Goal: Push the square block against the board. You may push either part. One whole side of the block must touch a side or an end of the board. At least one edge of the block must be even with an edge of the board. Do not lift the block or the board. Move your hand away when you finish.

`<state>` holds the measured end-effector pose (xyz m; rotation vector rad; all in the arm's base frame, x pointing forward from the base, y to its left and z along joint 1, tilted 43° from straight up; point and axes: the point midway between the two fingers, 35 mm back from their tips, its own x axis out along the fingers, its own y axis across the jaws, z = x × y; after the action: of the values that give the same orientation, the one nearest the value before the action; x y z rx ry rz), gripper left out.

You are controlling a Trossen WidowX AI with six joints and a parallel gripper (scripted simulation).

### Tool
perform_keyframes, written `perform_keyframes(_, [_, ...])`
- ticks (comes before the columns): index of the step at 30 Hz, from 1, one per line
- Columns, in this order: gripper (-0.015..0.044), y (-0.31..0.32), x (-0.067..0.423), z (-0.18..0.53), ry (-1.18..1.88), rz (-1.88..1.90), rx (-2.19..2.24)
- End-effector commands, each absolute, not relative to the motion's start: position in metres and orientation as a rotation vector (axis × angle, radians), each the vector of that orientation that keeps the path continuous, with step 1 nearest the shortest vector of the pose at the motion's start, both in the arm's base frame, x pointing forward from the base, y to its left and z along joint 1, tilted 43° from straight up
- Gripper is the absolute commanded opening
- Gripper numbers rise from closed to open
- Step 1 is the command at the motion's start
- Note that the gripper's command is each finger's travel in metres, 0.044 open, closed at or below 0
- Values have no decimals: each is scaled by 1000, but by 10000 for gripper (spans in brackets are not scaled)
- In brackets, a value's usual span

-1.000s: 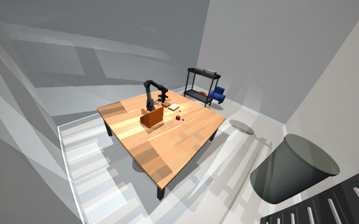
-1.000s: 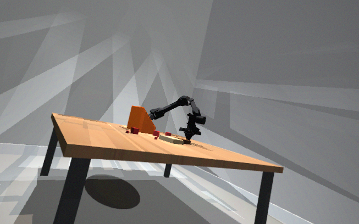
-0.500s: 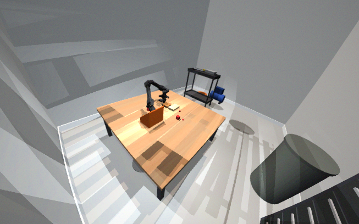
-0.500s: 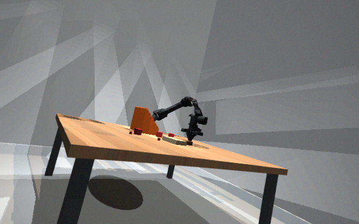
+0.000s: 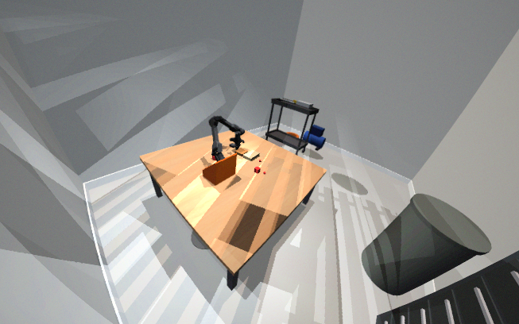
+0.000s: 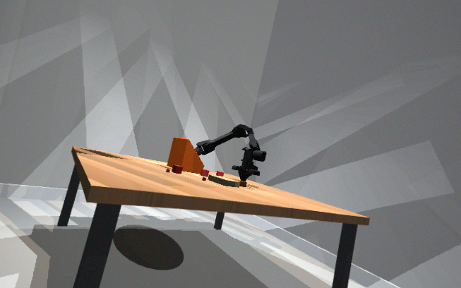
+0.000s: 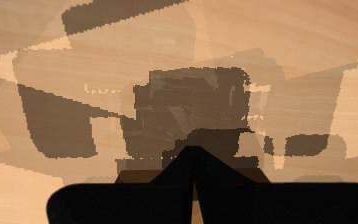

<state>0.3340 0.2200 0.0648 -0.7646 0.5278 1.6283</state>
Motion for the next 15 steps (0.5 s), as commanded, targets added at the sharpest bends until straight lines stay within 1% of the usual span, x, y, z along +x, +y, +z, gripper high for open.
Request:
perform_keyframes(1, [0,225,334,68,533,1629,-765])
perform_keyframes(15, [0,242,331,84,532,1629,-764])
